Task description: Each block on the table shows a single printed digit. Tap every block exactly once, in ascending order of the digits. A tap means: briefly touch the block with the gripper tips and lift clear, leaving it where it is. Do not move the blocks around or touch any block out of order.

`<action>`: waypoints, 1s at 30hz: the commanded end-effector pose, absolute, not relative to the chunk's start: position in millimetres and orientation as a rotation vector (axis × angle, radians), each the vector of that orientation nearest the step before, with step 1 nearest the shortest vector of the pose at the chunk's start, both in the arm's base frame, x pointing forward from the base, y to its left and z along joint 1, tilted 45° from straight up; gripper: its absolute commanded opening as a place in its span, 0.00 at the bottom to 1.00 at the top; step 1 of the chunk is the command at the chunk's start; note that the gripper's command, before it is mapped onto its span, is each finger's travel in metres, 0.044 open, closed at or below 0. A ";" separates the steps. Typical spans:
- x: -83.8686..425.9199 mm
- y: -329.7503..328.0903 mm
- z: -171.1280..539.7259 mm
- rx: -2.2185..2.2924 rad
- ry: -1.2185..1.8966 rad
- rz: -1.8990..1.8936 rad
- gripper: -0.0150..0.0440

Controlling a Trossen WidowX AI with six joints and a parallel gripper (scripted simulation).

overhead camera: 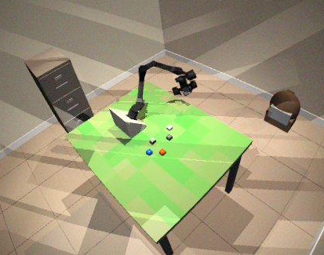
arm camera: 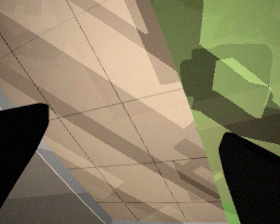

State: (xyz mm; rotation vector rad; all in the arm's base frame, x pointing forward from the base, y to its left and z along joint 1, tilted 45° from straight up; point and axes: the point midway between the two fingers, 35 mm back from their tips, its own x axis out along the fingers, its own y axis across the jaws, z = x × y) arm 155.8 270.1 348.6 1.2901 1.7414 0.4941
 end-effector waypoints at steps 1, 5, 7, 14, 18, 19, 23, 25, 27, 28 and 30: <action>217.7 252.6 310.1 1.202 1.609 0.441 0.93; 260.8 228.4 278.3 1.121 1.536 0.401 0.93; 280.1 213.3 262.1 1.080 1.509 0.382 0.93; 333.0 148.2 204.6 0.937 1.455 0.330 0.93; 351.8 104.4 171.5 0.861 1.448 0.316 0.93; 355.1 93.0 163.3 0.843 1.448 0.315 0.93; 362.5 46.9 130.9 0.779 1.454 0.321 0.93; 362.8 23.7 114.9 0.751 1.459 0.330 0.93; 360.8 0.7 99.2 0.726 1.464 0.344 0.93; 359.0 -10.6 91.5 0.715 1.467 0.353 0.93; 353.8 -32.8 76.2 0.695 1.472 0.374 0.93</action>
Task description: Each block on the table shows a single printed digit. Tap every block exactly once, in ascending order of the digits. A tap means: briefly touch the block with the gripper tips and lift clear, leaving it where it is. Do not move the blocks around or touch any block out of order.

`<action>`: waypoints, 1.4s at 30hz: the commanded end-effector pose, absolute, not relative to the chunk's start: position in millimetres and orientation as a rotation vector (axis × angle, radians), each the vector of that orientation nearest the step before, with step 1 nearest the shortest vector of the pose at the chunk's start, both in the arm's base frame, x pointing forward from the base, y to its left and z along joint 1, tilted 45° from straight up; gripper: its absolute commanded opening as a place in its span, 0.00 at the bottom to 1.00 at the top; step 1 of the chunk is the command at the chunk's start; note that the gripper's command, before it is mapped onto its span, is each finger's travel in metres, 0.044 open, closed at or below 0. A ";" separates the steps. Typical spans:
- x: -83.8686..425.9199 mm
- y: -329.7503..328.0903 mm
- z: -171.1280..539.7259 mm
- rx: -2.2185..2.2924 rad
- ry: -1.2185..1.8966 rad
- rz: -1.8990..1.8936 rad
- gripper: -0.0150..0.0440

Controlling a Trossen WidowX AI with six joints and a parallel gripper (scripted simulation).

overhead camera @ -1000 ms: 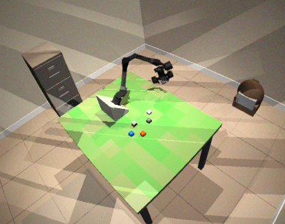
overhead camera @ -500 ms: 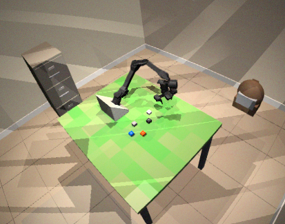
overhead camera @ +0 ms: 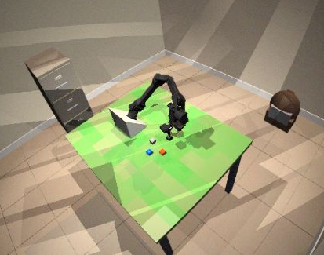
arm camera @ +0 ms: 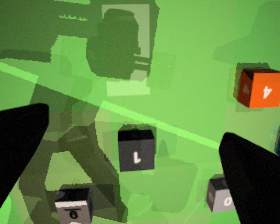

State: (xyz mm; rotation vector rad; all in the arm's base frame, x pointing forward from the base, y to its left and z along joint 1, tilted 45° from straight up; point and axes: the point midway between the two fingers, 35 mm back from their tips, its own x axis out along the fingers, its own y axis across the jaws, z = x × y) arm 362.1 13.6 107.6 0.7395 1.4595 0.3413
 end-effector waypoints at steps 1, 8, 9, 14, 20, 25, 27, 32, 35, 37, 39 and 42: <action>350.4 -43.6 68.7 0.686 1.473 0.387 0.93; 313.8 -111.5 19.0 0.647 1.462 0.505 0.93; 307.4 -119.2 12.8 0.645 1.456 0.524 0.93; 295.0 -132.5 1.8 0.642 1.442 0.561 0.93; 295.0 -132.5 1.8 0.642 1.442 0.561 0.93; 295.0 -132.5 1.8 0.642 1.442 0.561 0.93; 295.0 -132.5 1.8 0.642 1.442 0.561 0.93; 295.0 -132.5 1.8 0.642 1.442 0.561 0.93; 295.0 -132.5 1.8 0.642 1.442 0.561 0.93; 291.1 -128.4 7.0 0.642 1.443 0.561 0.93; 279.1 -116.3 20.8 0.643 1.444 0.561 0.93; 256.9 -94.7 40.8 0.645 1.445 0.562 0.93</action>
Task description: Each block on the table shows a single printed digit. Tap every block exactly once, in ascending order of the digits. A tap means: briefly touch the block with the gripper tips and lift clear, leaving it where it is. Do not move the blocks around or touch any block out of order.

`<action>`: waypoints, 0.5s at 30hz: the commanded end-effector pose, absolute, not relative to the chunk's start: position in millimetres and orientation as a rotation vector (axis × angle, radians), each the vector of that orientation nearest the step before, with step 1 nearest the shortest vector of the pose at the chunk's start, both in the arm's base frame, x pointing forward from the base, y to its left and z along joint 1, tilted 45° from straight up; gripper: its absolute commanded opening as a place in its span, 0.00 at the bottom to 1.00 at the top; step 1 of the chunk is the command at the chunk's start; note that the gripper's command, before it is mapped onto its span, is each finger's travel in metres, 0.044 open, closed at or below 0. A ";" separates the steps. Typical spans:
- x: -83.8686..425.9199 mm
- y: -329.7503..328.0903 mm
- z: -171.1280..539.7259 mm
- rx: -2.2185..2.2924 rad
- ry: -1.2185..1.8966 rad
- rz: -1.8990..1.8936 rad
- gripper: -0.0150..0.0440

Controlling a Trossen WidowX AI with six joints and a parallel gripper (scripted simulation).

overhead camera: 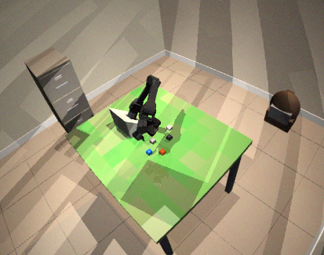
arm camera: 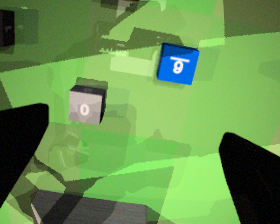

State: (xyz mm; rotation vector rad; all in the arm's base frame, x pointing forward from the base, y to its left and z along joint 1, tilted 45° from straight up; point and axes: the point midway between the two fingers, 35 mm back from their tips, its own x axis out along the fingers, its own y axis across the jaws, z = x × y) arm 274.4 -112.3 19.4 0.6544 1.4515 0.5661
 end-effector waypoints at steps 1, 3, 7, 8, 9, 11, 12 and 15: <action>249.1 -87.2 46.4 0.646 1.445 0.563 0.93; 234.5 -73.8 55.2 0.647 1.446 0.563 0.93; 229.3 -69.0 57.9 0.648 1.446 0.563 0.93; 229.3 -69.0 57.9 0.648 1.446 0.563 0.93; 229.3 -69.0 57.9 0.648 1.446 0.563 0.93; 229.3 -69.0 57.9 0.648 1.446 0.563 0.93; 229.3 -69.0 57.9 0.648 1.446 0.563 0.93; 229.3 -69.0 57.9 0.648 1.446 0.563 0.93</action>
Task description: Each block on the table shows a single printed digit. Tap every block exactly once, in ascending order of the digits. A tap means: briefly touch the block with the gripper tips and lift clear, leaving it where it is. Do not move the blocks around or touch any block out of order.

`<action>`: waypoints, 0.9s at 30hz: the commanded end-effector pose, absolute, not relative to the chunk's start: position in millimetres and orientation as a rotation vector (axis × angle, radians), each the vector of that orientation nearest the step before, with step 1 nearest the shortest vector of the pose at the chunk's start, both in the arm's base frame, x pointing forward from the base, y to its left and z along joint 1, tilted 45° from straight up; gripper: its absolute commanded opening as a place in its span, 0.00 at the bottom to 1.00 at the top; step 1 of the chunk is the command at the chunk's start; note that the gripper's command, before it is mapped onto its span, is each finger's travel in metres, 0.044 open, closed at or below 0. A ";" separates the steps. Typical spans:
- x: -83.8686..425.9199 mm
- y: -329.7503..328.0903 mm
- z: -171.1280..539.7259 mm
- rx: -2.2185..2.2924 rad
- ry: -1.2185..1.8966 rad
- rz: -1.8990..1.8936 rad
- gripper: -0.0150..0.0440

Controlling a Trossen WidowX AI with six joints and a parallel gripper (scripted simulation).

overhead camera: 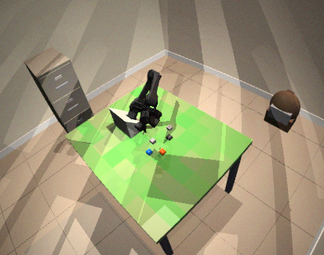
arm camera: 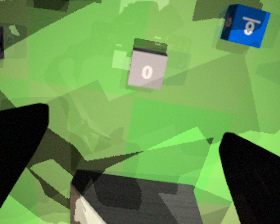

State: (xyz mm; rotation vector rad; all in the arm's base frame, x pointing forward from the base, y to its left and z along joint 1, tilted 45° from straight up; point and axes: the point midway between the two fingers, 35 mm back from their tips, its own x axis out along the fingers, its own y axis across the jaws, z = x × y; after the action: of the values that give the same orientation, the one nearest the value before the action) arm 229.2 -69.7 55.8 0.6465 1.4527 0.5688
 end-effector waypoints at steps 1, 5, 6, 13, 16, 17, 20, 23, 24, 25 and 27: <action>229.3 -69.0 57.9 0.648 1.446 0.563 0.93; 229.3 -69.0 57.9 0.648 1.446 0.563 0.93; 229.3 -69.0 57.9 0.648 1.446 0.563 0.93; 236.9 -65.0 63.1 0.643 1.450 0.559 0.93; 268.5 -42.1 88.4 0.629 1.457 0.547 0.93; 278.8 -31.8 98.7 0.628 1.457 0.548 0.93; 300.6 -6.1 126.0 0.648 1.443 0.566 0.93; 301.9 -4.1 128.0 0.650 1.442 0.567 0.93; 301.9 -4.1 128.0 0.650 1.442 0.567 0.93; 301.9 -4.1 128.0 0.650 1.442 0.567 0.93; 301.9 -4.1 128.0 0.650 1.442 0.567 0.93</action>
State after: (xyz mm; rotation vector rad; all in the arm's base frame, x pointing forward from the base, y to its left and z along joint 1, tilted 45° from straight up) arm 299.9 -6.6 124.1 0.6345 1.4419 0.5723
